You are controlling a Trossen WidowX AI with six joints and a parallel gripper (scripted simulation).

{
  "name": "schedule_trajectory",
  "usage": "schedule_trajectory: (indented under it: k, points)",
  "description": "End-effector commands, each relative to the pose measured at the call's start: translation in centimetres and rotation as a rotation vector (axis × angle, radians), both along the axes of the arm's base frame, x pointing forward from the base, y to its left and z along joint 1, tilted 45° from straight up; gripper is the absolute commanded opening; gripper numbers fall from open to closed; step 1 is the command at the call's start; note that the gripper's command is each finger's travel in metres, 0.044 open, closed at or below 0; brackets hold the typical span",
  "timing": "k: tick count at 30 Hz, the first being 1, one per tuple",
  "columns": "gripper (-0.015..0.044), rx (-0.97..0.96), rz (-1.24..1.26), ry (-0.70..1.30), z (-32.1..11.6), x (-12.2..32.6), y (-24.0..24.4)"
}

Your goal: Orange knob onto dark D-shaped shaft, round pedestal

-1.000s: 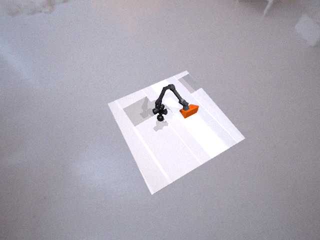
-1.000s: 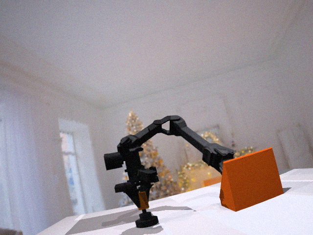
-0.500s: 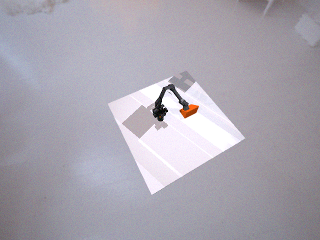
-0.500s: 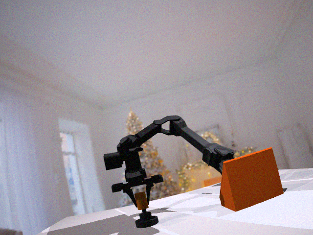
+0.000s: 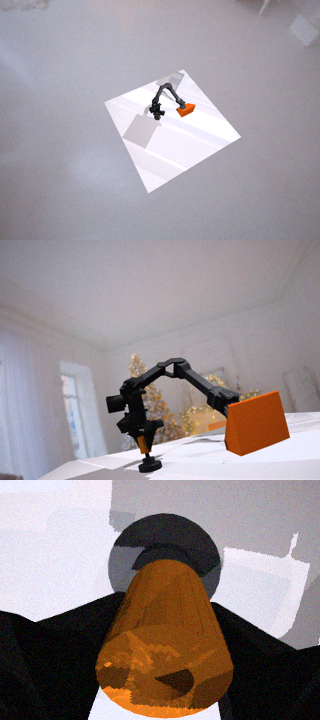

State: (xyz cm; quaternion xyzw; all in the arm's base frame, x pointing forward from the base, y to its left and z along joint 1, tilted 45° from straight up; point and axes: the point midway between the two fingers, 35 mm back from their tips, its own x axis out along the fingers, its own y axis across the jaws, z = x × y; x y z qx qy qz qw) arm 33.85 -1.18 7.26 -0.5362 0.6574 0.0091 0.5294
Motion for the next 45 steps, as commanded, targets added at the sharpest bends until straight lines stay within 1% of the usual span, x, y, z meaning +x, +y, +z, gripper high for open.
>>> schedule_trajectory:
  k: [1, 5, 7, 45]
  points:
    - [0.0, 0.078, -0.421, -0.413, -0.03, -0.28, -0.1]
    - [0.0, 0.115, -0.618, -0.607, -0.22, -0.46, -0.18]
    - [0.0, 0.128, -0.683, -0.671, -0.39, -0.56, -0.19]
    - [0.0, 0.13, -0.691, -0.679, -0.22, 0.06, -0.27]
